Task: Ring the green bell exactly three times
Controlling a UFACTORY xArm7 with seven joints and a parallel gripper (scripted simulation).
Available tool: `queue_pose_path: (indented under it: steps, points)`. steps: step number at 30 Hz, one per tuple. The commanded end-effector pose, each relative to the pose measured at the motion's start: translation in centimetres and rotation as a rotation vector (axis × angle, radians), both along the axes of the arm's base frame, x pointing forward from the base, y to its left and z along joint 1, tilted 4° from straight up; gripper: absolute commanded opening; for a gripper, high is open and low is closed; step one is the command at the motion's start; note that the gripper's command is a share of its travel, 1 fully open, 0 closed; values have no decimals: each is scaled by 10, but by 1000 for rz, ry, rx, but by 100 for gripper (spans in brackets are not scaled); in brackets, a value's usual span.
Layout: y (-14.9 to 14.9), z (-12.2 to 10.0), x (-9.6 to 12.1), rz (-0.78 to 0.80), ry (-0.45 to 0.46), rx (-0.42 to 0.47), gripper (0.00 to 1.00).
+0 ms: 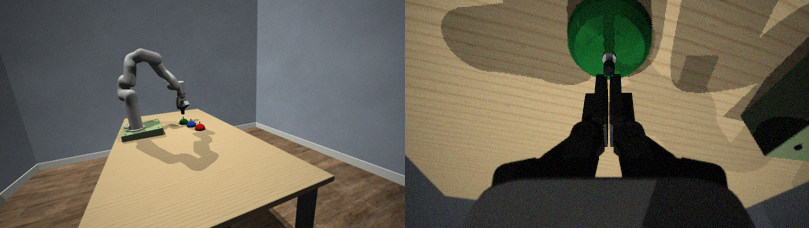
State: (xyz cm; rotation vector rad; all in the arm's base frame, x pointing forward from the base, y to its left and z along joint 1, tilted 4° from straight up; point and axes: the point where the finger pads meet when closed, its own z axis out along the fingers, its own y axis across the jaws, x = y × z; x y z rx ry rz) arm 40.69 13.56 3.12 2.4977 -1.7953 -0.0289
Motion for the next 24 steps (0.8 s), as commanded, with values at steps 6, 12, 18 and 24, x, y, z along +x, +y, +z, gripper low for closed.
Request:
queue_pose_path:
  steps: [6, 12, 18, 24]
  points:
    - [0, -10, 1, 0, -3, 1, 0]
    - [0, -14, 1, 0, -3, 1, 0]
    - [0, -16, 1, 0, -3, 1, 0]
    - [0, -16, 1, 0, -3, 1, 0]
